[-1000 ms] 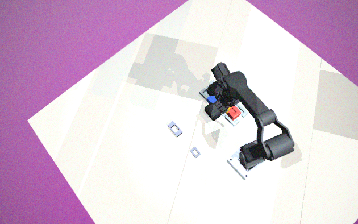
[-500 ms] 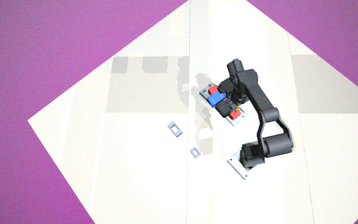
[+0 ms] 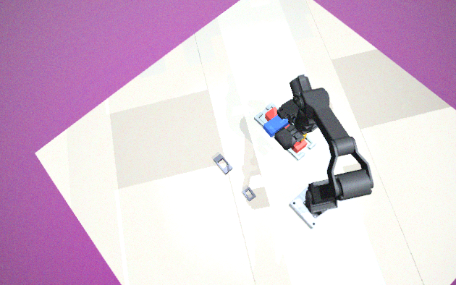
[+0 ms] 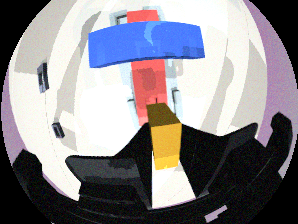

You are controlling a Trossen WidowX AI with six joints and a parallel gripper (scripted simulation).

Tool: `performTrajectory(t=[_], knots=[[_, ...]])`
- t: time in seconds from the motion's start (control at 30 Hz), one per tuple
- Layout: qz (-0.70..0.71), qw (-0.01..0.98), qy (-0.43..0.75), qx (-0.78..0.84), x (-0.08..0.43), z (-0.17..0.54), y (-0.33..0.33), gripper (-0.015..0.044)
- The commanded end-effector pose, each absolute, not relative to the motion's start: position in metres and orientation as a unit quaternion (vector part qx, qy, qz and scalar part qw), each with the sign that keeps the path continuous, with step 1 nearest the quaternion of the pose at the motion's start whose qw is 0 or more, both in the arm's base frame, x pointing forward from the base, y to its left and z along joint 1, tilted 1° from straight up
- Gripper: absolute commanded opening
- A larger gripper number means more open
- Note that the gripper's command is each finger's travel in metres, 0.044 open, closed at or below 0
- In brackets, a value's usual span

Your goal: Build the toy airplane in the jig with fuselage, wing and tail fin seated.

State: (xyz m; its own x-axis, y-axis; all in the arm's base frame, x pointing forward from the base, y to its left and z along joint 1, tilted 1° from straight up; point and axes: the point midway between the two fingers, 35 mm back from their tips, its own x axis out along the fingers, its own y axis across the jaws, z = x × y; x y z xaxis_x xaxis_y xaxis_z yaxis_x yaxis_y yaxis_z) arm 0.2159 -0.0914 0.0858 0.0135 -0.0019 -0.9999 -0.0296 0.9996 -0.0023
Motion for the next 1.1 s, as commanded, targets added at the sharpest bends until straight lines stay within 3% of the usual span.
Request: performTrajectory(t=[0.0, 1.07], knots=[[0.01, 0.711, 0.703, -0.015, 0.215, 0.085, -0.093, 0.0066], [0.009, 0.712, 0.702, -0.012, 0.217, 0.047, -0.093, 0.0071]])
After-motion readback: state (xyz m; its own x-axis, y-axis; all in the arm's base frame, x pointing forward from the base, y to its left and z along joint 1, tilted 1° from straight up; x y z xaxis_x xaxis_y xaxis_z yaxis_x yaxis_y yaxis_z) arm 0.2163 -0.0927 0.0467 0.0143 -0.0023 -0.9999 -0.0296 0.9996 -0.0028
